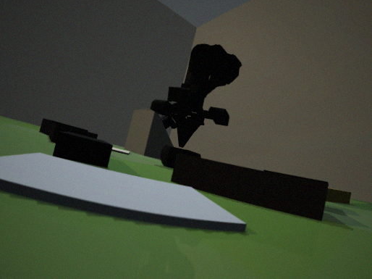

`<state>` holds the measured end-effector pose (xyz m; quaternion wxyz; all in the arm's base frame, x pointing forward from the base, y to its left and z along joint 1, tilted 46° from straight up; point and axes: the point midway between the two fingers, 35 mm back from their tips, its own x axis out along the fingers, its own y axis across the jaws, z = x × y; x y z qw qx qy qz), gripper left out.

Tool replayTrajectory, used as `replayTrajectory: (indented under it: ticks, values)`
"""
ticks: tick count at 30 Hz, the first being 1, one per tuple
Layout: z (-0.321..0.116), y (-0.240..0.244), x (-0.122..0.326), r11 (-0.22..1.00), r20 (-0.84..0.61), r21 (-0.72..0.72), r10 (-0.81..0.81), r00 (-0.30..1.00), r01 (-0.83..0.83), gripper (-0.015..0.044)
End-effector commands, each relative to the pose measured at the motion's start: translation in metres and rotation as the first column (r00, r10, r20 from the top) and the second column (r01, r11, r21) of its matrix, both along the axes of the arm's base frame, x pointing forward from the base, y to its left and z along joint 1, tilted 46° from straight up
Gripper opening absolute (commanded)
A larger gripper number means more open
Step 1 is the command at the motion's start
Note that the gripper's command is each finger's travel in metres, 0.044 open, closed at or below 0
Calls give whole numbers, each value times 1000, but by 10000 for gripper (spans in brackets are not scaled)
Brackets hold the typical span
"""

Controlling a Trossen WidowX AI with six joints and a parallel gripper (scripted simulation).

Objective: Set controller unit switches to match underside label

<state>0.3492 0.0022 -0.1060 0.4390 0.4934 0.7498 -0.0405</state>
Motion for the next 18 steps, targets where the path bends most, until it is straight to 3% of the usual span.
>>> replayTrajectory:
  ticks: [1, 7, 18]
  values:
    - [20, -23, 7, 1000, 24, -10, -11, 1000, 11, 0]
    - [19, -23, 3, 1000, 29, -3, -17, 999, 17, 0]
    - [9, -13, -67, 987, 106, 110, -130, 986, 118, 0]
